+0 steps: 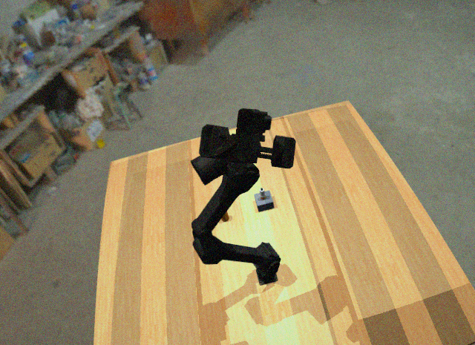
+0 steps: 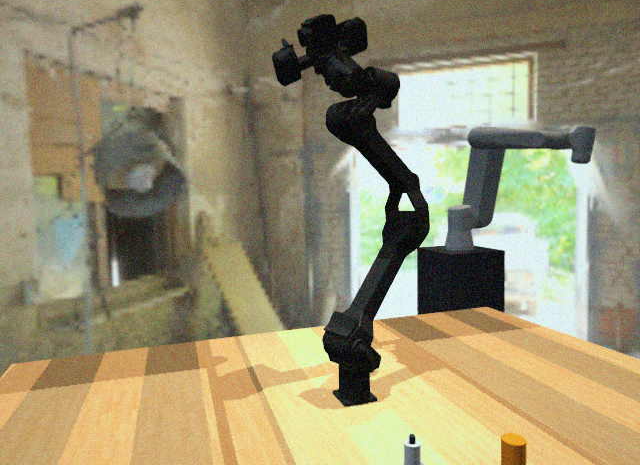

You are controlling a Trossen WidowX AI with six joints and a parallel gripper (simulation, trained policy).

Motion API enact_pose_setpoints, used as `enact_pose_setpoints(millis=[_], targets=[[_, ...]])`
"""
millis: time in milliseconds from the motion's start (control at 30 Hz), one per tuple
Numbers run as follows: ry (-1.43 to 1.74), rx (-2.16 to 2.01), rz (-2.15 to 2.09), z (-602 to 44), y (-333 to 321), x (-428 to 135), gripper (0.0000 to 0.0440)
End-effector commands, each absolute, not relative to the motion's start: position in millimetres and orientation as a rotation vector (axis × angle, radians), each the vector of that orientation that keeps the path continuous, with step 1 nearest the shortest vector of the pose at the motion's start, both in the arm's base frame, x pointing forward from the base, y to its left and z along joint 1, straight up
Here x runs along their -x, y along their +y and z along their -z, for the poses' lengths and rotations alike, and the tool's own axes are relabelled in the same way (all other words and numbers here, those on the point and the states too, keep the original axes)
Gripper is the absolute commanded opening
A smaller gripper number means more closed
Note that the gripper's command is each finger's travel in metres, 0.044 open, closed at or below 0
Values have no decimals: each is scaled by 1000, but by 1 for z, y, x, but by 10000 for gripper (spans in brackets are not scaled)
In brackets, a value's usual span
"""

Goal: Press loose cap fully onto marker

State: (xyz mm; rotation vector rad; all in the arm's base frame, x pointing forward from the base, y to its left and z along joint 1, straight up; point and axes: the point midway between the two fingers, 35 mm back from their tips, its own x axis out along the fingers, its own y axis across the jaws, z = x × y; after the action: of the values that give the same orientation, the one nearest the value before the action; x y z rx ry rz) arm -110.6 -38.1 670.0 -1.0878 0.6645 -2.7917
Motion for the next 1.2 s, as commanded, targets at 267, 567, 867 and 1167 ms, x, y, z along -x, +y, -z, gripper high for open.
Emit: enact_pose_setpoints(millis=[267, 567, 867, 1167], targets=[[660, 1110, 2671, -671, -58, 102, 202], [672, 1130, 2552, -671, -76, 93, 228], [677, 1141, 2437, -669, -93, 82, 254], [675, 1147, 2325, -665, -109, 70, 276]])
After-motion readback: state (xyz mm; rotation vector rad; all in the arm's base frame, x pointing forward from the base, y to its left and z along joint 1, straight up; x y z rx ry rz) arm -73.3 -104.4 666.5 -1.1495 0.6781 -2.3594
